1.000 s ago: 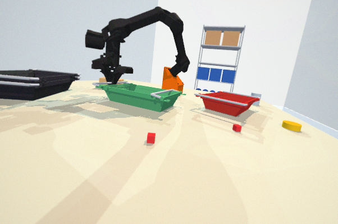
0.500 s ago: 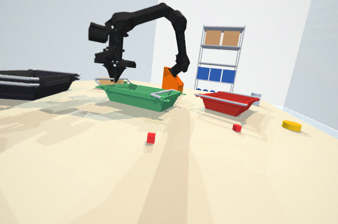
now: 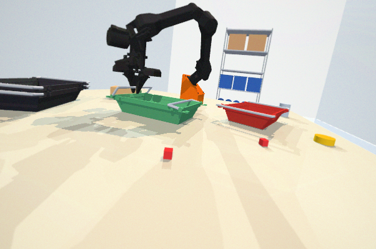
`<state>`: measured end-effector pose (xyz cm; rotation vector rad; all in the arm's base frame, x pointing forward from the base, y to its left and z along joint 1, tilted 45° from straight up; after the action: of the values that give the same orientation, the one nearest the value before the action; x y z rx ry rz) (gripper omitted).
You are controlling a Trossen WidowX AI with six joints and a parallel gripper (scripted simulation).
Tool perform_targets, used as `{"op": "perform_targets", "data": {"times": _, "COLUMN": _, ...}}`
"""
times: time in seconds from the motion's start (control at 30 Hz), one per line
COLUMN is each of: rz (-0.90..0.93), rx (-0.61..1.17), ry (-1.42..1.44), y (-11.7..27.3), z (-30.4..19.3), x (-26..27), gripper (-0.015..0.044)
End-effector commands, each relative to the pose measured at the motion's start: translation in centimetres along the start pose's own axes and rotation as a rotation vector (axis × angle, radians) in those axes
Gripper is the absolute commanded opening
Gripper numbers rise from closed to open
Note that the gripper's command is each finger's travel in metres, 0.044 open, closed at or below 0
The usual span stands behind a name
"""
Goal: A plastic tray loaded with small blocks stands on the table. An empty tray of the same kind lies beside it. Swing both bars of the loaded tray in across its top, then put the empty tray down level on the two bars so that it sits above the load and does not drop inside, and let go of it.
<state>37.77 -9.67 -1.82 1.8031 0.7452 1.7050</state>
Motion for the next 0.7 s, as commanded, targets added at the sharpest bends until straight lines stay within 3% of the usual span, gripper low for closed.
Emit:
{"op": "perform_targets", "data": {"times": 0.0, "rz": 0.004, "rx": 0.002, "ry": -0.005, "y": -1.1, "z": -0.2, "x": 1.4, "gripper": 0.008}}
{"op": "perform_targets", "data": {"times": 0.17, "rz": 0.004, "rx": 0.002, "ry": -0.005, "y": -1.0, "z": -0.2, "x": 1.6, "gripper": 0.008}}
{"op": "perform_targets", "data": {"times": 0.4, "rz": 0.002, "rx": 0.002, "ry": -0.005, "y": 2.9, "z": -0.1, "x": 1.1, "gripper": 0.008}}
{"op": "perform_targets", "data": {"times": 0.67, "rz": 0.006, "rx": -0.001, "ry": -0.016, "y": 2.2, "z": -0.2, "x": 1.0, "gripper": 0.008}}
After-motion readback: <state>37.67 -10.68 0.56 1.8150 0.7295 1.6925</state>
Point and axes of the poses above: the point midway between the two fingers, 35 mm back from their tips, its own y axis back along the fingers, its own x axis across the jaws, z = x × y, the point moved 10 cm from there along y, back along the fingers, and after that the axes turned 4 degrees about -y, right-handed, at the moved point
